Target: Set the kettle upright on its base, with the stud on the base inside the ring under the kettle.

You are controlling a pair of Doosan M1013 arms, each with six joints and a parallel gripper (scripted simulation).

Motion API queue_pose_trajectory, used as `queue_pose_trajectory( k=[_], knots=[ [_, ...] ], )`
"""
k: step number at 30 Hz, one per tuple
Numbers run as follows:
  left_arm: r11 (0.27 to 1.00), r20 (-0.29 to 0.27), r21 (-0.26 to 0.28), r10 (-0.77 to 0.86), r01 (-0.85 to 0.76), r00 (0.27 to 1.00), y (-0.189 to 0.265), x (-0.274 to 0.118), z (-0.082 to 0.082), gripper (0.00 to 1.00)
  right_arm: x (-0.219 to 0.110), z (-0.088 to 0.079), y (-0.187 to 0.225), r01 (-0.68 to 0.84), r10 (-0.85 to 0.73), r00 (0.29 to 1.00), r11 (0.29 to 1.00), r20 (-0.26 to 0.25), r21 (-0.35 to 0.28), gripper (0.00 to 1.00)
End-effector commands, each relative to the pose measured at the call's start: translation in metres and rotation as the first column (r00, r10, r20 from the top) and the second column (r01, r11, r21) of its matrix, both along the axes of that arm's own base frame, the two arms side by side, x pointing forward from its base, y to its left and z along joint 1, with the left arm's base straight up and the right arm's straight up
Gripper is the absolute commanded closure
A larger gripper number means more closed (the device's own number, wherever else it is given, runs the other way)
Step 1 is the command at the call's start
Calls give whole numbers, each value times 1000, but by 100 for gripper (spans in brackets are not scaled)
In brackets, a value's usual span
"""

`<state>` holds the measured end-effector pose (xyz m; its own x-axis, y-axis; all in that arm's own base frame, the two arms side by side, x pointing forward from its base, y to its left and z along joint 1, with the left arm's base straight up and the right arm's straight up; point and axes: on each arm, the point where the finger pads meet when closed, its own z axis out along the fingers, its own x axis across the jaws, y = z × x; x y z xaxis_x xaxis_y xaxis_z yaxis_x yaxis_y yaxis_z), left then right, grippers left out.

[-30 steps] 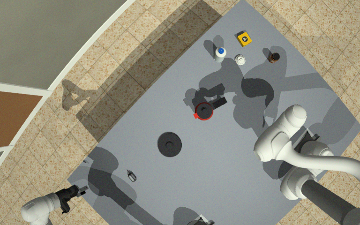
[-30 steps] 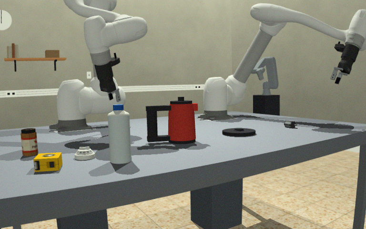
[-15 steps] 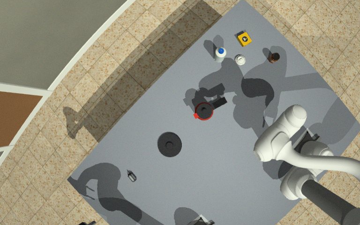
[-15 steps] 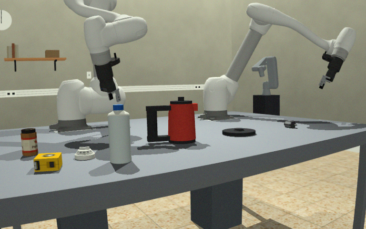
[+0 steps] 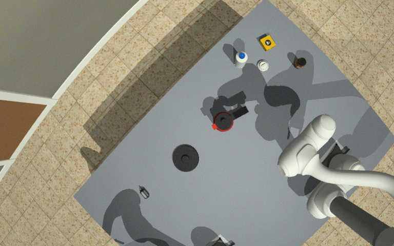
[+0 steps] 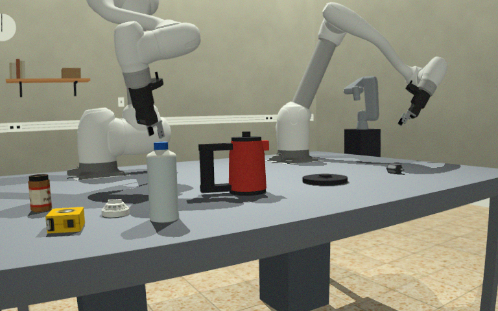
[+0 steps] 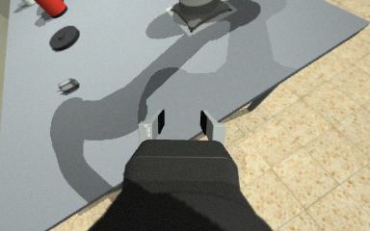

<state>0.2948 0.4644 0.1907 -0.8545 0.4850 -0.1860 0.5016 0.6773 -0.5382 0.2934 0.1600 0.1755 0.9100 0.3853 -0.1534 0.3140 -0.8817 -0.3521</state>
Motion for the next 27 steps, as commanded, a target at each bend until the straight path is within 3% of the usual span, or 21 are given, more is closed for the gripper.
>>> queue_pose_trajectory(
  k=[1, 13, 27],
  knots=[
    [997, -35, -7, 71, -72, 997, 2, -70, -6, 0, 0, 0, 0, 0, 0, 1000, 1000, 1, 1, 0],
    [933, -180, -47, 343, -356, 922, -62, -253, -23, 0, 0, 0, 0, 0, 0, 1000, 1000, 1, 1, 0],
    [861, -263, -64, 473, -504, 841, -120, -321, -30, 0, 0, 0, 0, 0, 0, 1000, 1000, 1, 1, 0]
  ],
)
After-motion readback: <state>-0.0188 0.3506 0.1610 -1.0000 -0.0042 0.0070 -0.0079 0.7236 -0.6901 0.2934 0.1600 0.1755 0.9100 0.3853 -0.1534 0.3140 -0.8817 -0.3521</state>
